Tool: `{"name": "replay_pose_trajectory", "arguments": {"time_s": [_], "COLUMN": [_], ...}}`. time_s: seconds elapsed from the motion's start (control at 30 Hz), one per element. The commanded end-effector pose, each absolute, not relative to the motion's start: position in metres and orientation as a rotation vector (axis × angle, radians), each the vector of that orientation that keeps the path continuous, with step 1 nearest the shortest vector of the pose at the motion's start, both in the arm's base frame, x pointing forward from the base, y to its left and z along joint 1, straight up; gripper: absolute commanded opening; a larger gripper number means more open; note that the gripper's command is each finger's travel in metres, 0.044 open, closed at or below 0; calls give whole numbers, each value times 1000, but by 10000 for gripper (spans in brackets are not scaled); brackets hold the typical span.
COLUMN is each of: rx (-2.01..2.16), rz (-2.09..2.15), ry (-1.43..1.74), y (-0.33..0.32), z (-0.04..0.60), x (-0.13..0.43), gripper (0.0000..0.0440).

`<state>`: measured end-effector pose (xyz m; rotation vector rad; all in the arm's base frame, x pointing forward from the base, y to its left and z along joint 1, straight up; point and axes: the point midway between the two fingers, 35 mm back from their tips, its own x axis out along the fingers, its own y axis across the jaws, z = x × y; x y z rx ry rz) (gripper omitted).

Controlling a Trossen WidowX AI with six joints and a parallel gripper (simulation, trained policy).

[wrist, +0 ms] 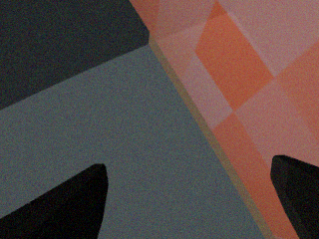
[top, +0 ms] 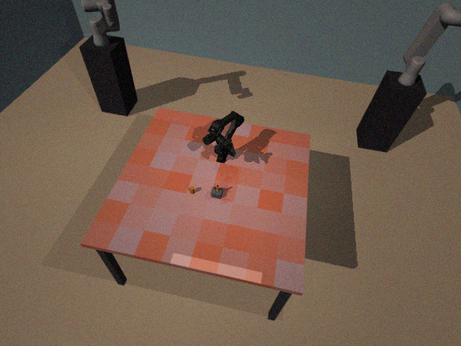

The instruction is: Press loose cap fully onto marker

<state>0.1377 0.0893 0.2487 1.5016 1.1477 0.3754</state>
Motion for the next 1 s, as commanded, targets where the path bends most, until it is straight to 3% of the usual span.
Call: {"name": "replay_pose_trajectory", "arguments": {"time_s": [0.0, 0.97], "rx": [1486, 1386], "rz": [362, 224], "ry": [1144, 1161], "y": [85, 40], "z": [251, 250], "x": [142, 188], "gripper": [324, 323]}}
